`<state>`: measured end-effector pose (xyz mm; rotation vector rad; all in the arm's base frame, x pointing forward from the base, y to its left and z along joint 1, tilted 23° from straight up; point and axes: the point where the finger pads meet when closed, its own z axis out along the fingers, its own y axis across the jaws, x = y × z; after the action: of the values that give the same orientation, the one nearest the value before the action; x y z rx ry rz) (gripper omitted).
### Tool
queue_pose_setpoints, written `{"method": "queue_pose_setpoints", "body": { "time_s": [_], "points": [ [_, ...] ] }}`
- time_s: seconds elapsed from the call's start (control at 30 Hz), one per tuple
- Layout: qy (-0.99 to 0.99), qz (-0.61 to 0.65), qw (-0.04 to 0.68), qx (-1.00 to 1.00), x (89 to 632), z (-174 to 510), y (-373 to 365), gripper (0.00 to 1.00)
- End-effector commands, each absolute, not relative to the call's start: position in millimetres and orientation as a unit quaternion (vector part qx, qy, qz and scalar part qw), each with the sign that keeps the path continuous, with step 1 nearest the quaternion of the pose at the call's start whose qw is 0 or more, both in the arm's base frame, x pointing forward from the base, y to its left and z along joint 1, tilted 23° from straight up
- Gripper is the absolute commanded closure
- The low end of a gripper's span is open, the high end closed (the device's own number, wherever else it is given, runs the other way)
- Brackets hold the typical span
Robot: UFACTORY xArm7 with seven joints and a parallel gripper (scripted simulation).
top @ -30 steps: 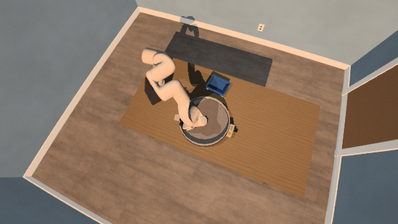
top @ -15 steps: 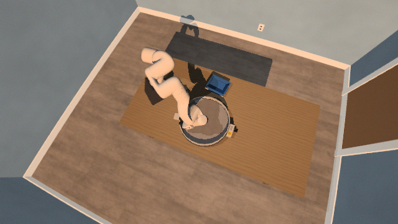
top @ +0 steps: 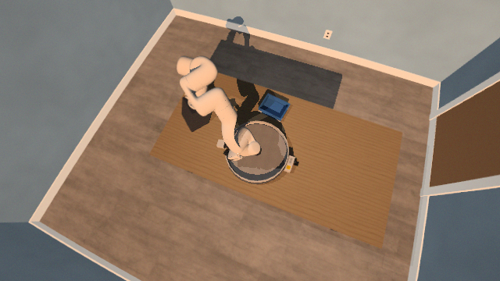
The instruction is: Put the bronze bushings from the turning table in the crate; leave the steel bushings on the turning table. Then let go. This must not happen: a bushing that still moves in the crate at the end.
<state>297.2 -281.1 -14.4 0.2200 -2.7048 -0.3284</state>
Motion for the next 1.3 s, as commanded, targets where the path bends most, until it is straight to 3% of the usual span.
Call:
{"method": "queue_pose_setpoints", "body": {
  "time_s": [0.0, 0.77, 1.27],
  "points": [
    [-0.969, -0.117, 0.202, 0.078, 297, -12, -283, 1.00],
    [-0.969, -0.117, 0.202, 0.078, 305, -3, -264, 1.00],
    [-0.969, -0.117, 0.202, 0.078, 352, 41, -160, 1.00]
  ]
}}
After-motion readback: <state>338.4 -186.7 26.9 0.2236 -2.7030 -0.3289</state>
